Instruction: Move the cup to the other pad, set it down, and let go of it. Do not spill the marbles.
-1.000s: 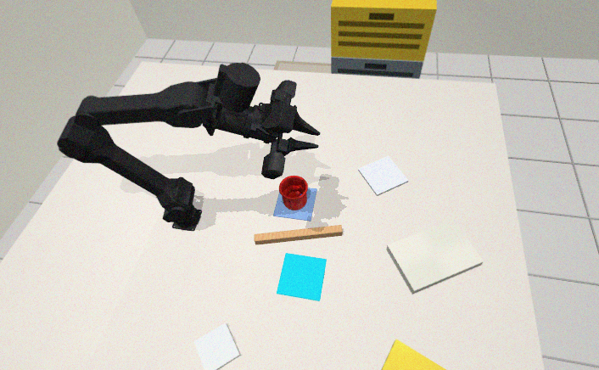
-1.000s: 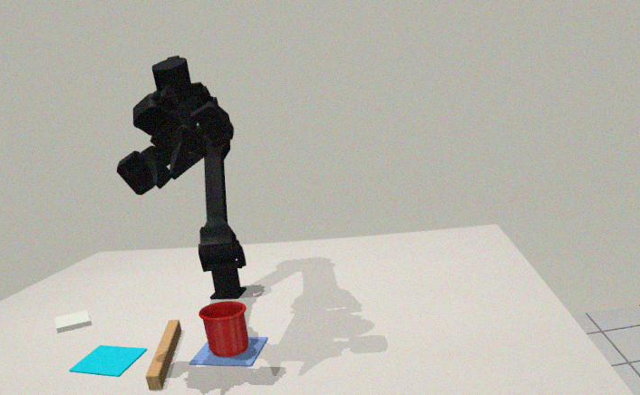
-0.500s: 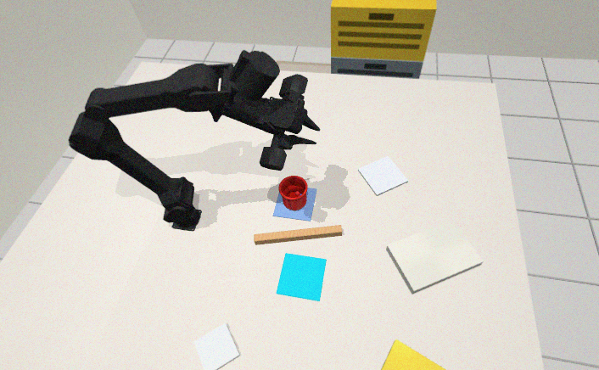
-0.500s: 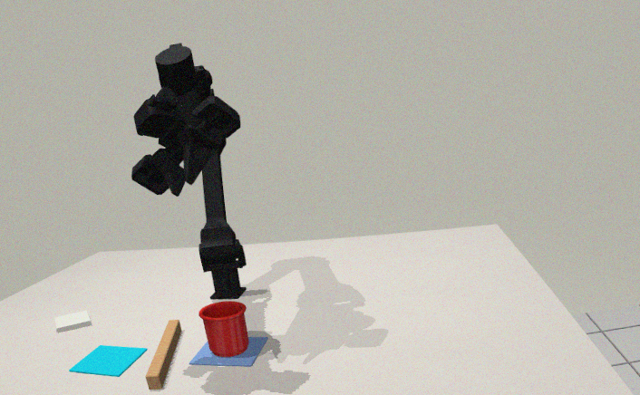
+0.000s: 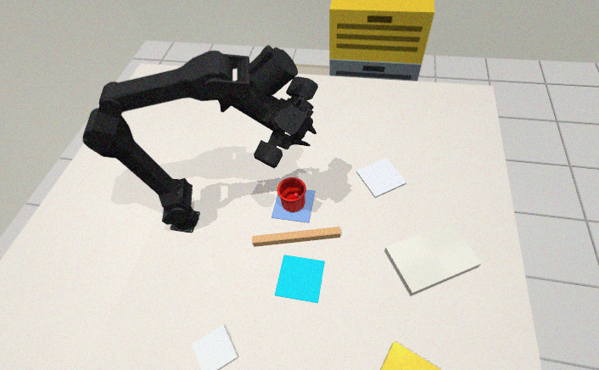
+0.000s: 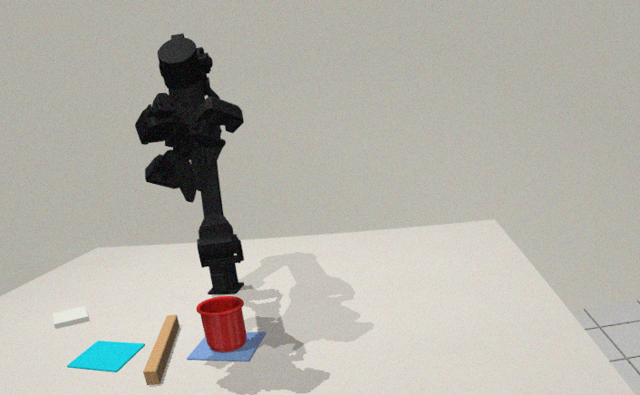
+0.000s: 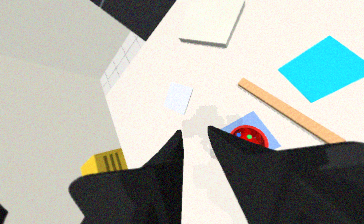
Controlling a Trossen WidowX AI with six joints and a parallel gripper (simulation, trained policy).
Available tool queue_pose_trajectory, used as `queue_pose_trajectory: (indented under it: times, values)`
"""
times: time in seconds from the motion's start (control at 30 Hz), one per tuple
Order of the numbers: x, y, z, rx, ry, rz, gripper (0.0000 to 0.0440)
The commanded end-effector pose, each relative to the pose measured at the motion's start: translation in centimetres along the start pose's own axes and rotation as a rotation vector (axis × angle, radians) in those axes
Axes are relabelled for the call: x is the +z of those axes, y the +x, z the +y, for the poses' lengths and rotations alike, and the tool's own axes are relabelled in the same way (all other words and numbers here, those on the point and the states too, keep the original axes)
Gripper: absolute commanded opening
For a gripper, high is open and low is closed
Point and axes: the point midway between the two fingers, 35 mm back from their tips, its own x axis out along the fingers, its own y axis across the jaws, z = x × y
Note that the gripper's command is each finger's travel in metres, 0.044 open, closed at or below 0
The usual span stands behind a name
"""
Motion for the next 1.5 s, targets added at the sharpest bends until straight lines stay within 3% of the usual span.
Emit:
queue_pose_trajectory:
  times: [0.0, 1.47]
  values:
    - [-0.6, 0.5, -0.2, -0.045, 0.046, 0.048, 0.0121]
    - [-5.9, 6.3, -9.1, -0.642, 0.225, 0.36, 0.0167]
